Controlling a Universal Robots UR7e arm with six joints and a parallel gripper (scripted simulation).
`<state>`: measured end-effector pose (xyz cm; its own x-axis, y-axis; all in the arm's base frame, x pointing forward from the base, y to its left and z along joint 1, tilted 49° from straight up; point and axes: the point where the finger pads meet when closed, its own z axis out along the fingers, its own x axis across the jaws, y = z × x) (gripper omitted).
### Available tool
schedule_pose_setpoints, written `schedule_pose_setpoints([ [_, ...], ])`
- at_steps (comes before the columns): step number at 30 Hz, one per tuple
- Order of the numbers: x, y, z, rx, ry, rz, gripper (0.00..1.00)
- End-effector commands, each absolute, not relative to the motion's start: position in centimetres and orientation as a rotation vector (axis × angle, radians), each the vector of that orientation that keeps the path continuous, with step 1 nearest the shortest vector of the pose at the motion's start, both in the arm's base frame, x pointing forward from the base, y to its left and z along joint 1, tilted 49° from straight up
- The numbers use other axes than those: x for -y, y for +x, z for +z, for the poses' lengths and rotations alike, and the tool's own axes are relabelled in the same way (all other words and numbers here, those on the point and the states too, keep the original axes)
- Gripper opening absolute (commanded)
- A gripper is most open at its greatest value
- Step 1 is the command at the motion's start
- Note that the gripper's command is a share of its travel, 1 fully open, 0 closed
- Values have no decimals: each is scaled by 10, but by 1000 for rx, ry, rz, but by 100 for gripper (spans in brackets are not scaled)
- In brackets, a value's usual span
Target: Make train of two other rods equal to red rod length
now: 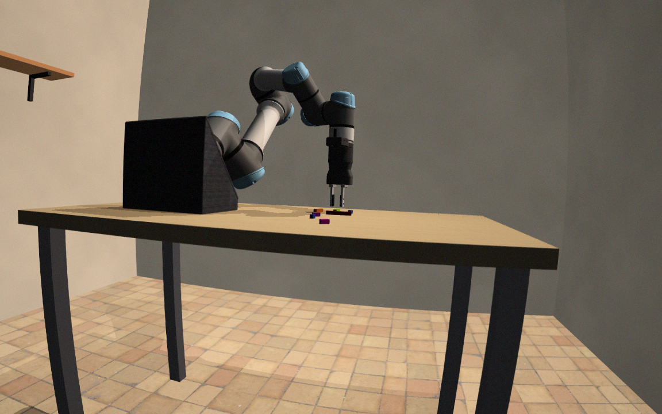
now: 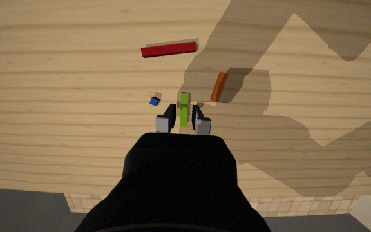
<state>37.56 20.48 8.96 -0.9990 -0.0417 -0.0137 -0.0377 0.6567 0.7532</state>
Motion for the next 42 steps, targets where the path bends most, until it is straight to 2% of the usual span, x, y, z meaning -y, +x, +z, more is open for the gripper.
schedule_pose_setpoints([
  [1, -205, 376, 90, 2856, 68, -1298, 54],
  [42, -217, 376, 79, 2856, 68, -1298, 54],
])
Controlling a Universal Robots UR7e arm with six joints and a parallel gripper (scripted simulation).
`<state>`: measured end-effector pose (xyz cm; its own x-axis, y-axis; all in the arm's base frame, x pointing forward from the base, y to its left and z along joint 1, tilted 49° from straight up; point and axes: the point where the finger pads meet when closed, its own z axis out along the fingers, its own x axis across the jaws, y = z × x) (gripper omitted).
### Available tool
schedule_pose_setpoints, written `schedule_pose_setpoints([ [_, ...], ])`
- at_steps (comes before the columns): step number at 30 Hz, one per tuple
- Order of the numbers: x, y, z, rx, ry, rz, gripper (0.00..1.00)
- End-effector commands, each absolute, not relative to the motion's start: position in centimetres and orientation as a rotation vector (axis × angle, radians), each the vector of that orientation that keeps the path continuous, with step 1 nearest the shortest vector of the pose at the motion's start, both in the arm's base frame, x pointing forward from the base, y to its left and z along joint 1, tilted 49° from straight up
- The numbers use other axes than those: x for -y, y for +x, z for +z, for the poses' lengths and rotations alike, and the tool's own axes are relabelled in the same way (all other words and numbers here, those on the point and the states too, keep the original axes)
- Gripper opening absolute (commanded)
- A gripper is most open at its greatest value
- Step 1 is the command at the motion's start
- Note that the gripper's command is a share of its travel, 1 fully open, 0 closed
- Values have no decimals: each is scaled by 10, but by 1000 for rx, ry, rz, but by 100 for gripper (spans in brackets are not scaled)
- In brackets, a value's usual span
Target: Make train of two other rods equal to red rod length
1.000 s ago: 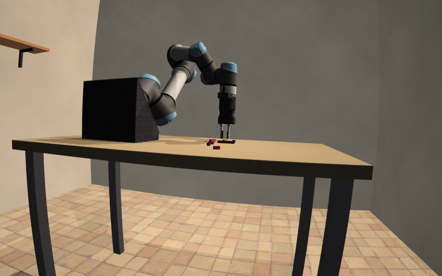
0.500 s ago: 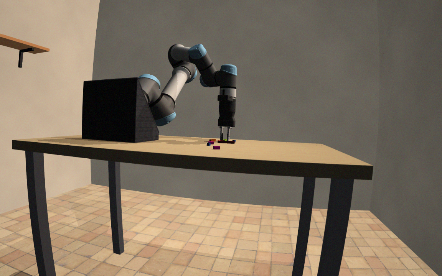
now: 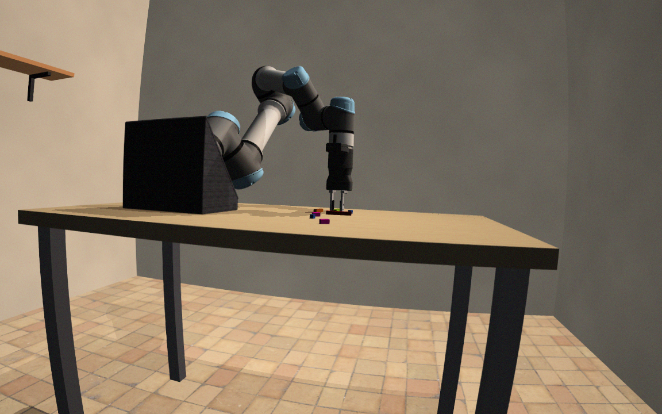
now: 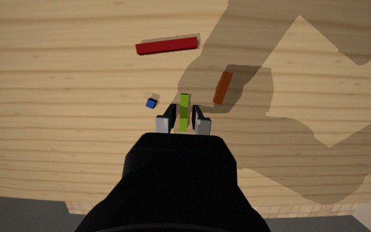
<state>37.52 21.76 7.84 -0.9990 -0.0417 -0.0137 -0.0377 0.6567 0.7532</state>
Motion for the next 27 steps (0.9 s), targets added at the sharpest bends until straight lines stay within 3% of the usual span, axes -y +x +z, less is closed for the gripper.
schedule_pose_setpoints([
  [1, -217, 376, 79, 2856, 68, -1298, 54],
  [22, -217, 376, 79, 2856, 68, -1298, 54],
  [23, -217, 376, 79, 2856, 68, -1298, 24],
  [27, -217, 376, 79, 2856, 68, -1298, 24],
])
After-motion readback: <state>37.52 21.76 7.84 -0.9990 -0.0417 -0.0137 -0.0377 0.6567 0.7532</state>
